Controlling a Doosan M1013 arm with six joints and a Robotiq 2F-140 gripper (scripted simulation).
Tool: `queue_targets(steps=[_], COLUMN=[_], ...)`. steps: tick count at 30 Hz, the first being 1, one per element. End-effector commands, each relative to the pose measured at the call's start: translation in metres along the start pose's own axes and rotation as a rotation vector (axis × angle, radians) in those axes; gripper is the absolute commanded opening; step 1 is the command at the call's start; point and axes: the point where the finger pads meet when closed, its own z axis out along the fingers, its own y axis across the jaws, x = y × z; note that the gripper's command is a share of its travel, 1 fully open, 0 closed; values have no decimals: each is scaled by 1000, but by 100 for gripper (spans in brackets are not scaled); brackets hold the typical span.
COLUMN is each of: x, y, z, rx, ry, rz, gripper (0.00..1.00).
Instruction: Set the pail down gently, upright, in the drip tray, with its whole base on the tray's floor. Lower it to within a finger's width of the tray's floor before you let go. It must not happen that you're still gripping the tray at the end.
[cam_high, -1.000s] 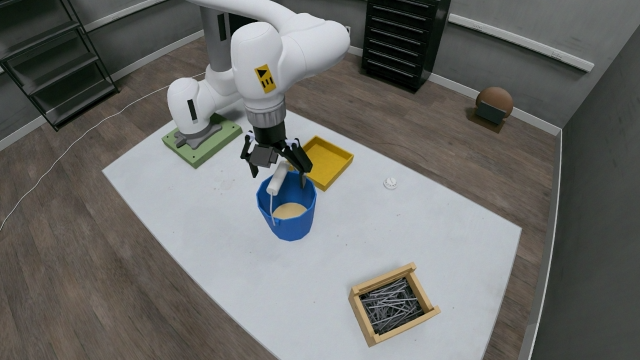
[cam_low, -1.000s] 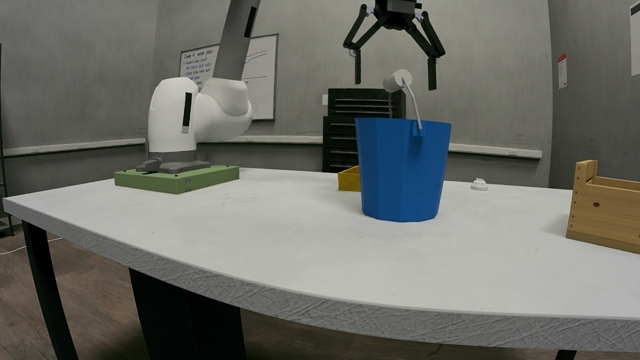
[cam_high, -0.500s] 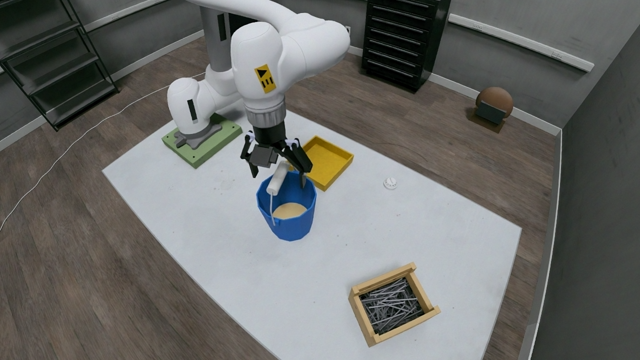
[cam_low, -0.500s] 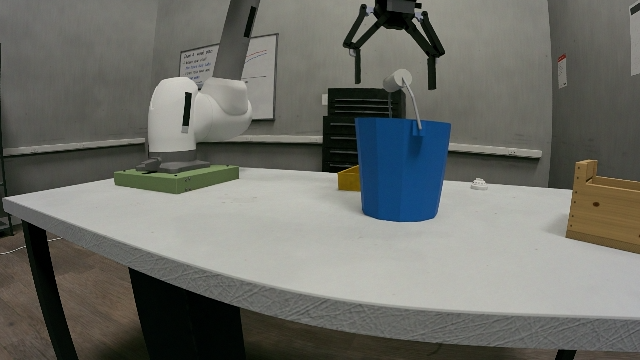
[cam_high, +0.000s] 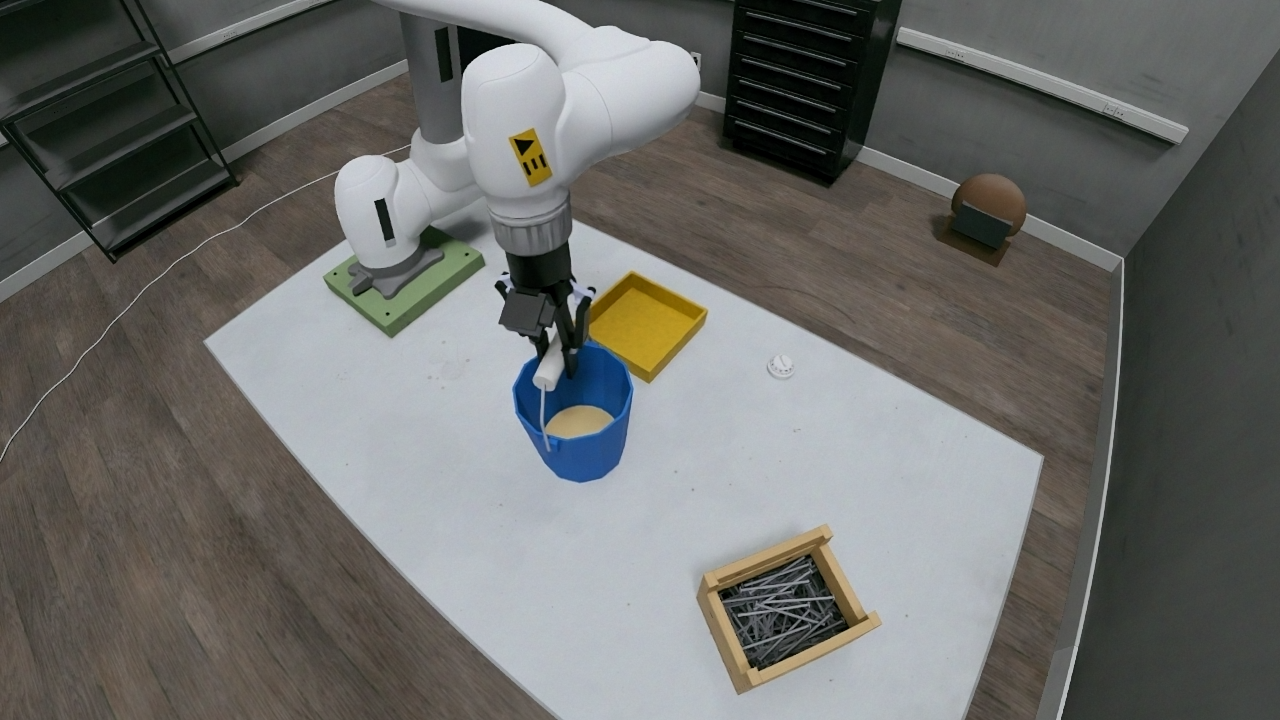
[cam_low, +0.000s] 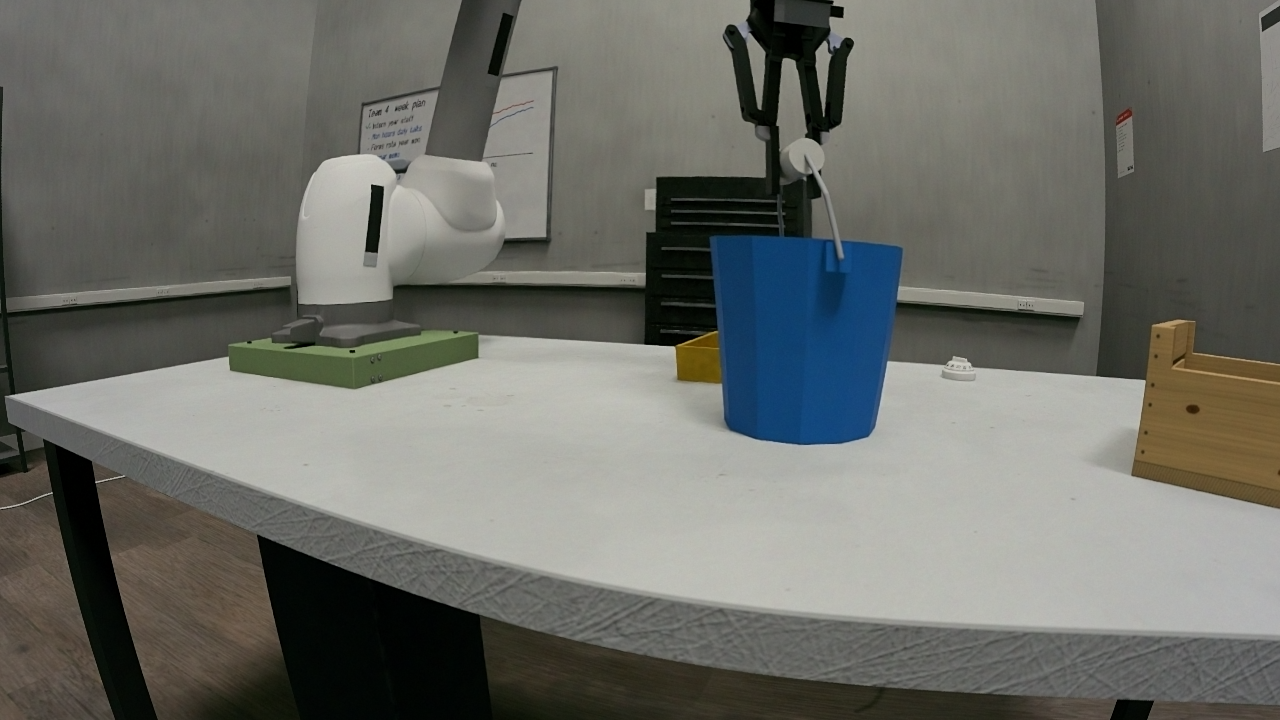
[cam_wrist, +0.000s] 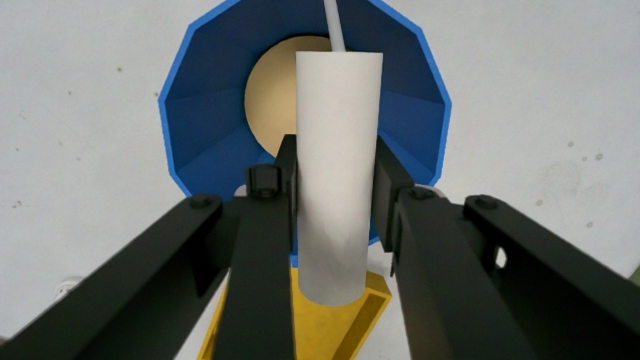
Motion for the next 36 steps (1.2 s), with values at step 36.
queue_targets(steps=[36], x=[0], y=[0], z=[-4], rx=[1], ry=[0], rz=[0], gripper=[10])
